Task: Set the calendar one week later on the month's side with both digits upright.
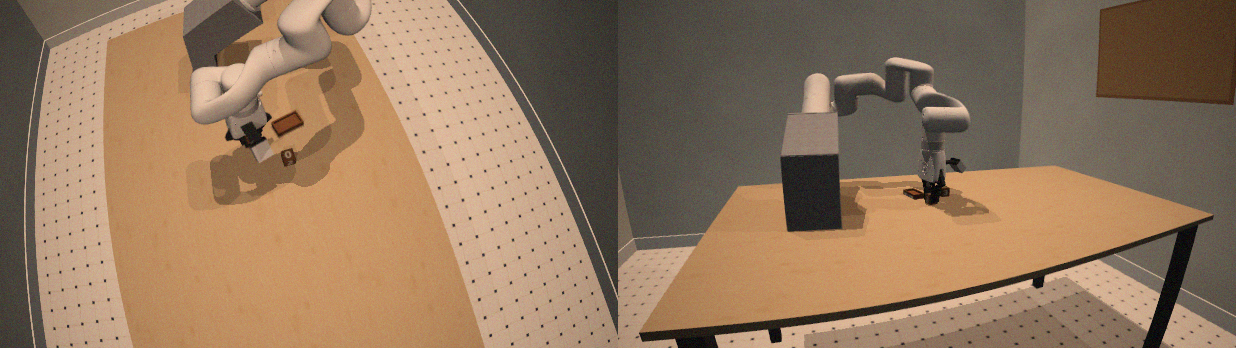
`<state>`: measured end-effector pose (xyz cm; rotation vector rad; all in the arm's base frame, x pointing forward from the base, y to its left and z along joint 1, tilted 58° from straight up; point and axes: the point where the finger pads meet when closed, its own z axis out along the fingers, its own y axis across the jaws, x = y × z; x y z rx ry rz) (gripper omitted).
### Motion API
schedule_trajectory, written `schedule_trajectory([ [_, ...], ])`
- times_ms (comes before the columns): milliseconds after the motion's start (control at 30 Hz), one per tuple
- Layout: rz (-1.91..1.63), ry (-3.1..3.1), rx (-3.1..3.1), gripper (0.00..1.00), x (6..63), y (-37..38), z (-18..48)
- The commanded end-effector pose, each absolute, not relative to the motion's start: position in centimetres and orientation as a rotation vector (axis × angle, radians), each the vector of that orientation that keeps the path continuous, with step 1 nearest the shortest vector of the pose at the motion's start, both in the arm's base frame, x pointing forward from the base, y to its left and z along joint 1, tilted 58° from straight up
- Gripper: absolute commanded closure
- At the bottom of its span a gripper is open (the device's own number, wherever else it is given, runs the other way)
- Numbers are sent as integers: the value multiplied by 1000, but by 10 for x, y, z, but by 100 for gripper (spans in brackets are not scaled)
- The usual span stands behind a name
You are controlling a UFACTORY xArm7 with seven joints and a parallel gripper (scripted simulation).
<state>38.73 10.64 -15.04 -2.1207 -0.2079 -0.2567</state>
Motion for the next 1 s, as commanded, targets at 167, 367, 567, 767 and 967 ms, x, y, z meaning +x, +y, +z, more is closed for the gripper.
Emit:
schedule_trajectory([
  [167, -259, -207, -2123, 71, 388, 106, -151],
  [367, -259, -207, -2123, 71, 388, 107, -152],
  [567, -259, -207, -2123, 71, 388, 107, -152],
  [767, -259, -207, -2123, 71, 388, 107, -152],
  [967, -259, -207, -2123, 71, 388, 107, -152],
])
